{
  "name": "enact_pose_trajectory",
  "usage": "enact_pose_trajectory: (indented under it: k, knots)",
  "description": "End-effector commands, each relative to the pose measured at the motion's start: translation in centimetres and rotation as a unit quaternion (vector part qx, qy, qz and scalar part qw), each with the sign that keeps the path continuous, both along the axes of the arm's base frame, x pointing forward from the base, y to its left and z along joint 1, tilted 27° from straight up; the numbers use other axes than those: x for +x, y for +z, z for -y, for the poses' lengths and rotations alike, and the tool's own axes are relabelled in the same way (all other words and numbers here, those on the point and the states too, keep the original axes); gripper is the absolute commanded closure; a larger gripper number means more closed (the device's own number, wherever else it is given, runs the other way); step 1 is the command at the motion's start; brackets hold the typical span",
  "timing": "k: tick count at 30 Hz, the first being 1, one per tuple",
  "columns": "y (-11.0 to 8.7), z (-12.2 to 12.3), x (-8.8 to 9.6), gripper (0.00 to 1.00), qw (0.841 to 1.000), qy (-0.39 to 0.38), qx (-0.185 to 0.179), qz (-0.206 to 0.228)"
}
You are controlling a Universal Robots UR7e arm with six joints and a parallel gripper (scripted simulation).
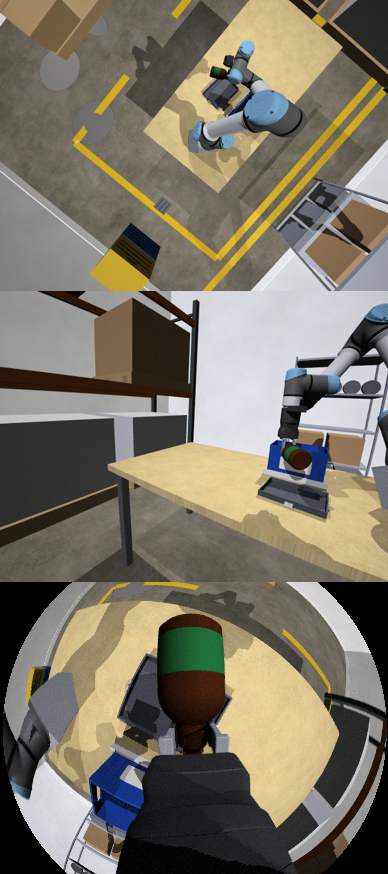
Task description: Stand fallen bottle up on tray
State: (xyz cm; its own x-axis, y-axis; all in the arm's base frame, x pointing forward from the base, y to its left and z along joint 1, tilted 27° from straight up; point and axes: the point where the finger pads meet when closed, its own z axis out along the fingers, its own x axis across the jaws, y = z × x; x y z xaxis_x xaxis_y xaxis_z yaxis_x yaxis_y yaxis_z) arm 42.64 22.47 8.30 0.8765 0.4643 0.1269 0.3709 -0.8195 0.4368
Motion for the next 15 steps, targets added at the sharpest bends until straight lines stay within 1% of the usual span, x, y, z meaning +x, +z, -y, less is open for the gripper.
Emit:
enact_pose_trajectory:
  k: [1, 8, 15]
  knots:
    - [0.05, -0.03, 0.02, 1.0, 1.0, 0.0, 0.0, 0.001]
    - [0.04, -0.03, 0.02, 1.0, 1.0, 0.0, -0.002, 0.002]
    - [-0.02, -0.01, 0.0, 1.0, 1.0, -0.002, -0.014, 0.007]
